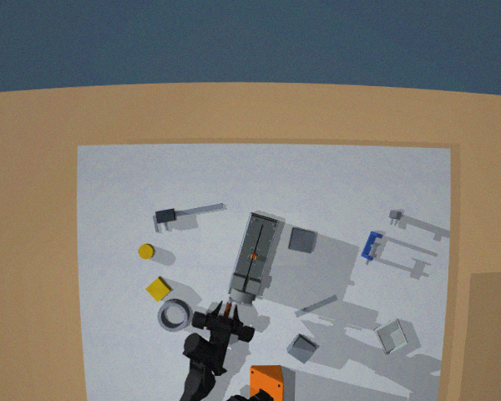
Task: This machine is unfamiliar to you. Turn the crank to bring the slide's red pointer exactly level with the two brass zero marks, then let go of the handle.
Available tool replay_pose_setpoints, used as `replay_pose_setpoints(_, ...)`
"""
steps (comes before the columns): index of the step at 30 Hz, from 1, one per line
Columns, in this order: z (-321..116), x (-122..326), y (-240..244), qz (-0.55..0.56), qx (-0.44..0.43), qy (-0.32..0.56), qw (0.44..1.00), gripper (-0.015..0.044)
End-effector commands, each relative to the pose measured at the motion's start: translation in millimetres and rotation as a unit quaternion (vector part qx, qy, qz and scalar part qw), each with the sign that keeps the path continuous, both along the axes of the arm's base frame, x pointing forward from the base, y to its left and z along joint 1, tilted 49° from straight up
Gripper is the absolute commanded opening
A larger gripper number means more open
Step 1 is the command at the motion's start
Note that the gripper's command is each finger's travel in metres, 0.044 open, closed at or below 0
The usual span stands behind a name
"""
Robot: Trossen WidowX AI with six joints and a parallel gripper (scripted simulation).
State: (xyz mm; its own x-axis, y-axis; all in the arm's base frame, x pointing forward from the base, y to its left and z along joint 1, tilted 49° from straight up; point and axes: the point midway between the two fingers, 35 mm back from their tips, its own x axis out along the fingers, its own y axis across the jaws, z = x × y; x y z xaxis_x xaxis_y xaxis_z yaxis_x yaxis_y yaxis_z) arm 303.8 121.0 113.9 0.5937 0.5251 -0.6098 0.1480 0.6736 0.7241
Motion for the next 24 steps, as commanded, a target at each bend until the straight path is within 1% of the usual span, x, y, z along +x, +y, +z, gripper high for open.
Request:
replay_pose_setpoints(1,-0.7,0.2,-0.5,-0.003,-0.001,0.000,1.000,0.0099)
replay_pose_setpoints(5,-0.7,0.2,-0.5,-0.003,-0.001,0.000,1.000,0.0000)
replay_pose_setpoints(24,-3.2,-0.7,3.0,-0.003,0.000,0.000,1.000,0.0000)
